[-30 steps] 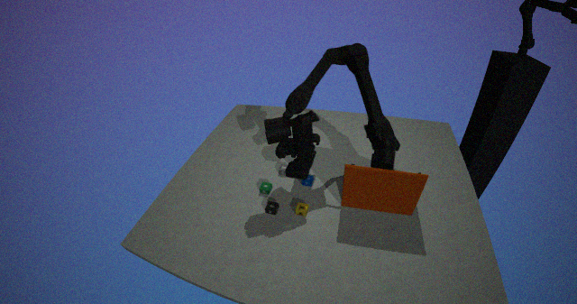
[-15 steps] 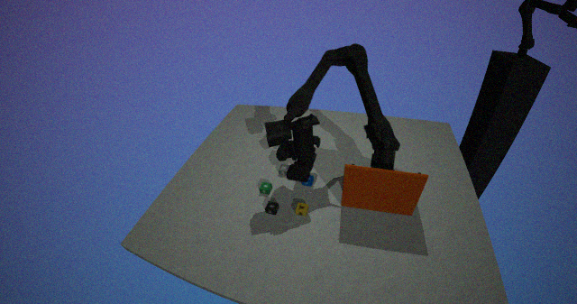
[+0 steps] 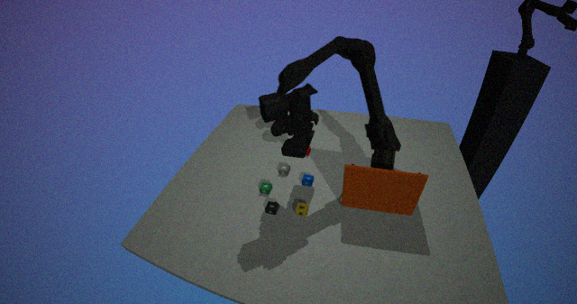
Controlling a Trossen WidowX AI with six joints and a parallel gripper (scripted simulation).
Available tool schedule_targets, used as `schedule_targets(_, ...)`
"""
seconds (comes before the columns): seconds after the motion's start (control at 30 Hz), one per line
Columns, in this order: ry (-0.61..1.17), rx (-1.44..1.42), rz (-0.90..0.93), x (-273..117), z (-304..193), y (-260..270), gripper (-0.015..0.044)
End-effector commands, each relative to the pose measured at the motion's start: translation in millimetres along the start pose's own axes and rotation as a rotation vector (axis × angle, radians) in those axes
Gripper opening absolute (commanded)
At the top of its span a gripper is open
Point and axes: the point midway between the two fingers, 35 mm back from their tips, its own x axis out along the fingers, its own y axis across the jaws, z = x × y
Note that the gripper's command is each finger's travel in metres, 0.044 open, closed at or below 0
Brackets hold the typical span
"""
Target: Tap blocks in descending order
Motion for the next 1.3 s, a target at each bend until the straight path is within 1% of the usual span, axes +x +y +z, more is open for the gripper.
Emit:
schedule_targets(0.0, 0.009, 0.005, -0.002, -15.3, -2.6, -2.0, 0.0020)
schedule_targets(0.1, 0.008, 0.005, -0.001, -16.0, 4.5, -3.0, 0.0020)
schedule_targets(0.27, 0.005, 0.008, -0.001, -16.7, 59.8, -16.3, 0.0020)
schedule_targets(0.33, 0.005, 0.009, -0.003, -15.5, 73.5, -21.3, 0.0020)
schedule_targets(0.5, 0.005, 0.009, -0.003, -12.5, 75.5, -21.8, 0.0020)
schedule_targets(0.57, 0.004, 0.009, -0.002, 9.1, 77.4, -21.2, 0.0020)
schedule_targets(0.67, 0.004, 0.010, -0.005, 55.3, 76.2, -22.4, 0.0020)
schedule_targets(0.7, 0.004, 0.010, -0.006, 63.1, 75.2, -22.9, 0.0020)
schedule_targets(0.93, 0.004, 0.010, -0.006, 66.7, 74.9, -23.1, 0.0020)
schedule_targets(1.27, 0.004, 0.010, -0.007, 82.4, 75.1, -23.2, 0.0020)
